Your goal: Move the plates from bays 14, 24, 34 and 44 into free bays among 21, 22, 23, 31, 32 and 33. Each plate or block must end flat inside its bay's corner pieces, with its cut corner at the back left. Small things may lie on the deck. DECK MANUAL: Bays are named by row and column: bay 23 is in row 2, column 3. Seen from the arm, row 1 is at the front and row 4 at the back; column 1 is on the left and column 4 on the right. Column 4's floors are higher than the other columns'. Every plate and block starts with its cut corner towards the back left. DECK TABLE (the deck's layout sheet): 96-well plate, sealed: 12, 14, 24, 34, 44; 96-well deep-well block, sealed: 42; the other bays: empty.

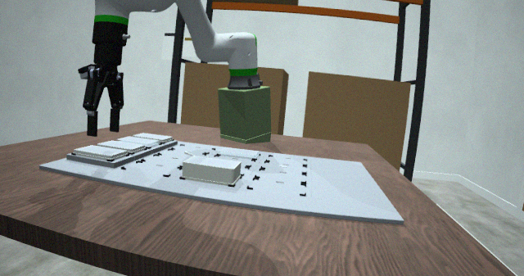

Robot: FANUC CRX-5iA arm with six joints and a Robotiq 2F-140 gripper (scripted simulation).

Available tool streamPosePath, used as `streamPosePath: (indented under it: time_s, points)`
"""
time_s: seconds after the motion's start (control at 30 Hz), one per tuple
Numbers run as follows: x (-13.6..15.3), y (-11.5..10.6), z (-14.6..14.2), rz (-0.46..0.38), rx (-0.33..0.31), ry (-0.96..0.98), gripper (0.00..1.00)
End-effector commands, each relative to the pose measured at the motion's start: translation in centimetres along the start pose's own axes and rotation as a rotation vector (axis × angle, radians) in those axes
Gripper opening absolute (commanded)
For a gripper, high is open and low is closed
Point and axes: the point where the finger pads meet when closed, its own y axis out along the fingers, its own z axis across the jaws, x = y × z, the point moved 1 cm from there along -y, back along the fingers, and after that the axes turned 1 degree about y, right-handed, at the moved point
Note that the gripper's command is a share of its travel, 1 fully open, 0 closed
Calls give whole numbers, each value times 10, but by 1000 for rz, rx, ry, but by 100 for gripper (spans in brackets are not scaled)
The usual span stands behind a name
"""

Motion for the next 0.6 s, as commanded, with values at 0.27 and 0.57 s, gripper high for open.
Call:
streamPosePath:
  time_s: [0.27, 0.57]
  points:
    - [-9, 2, -2, 0, -1, -1, 70]
    - [-9, 11, -2, 0, -1, -1, 70]
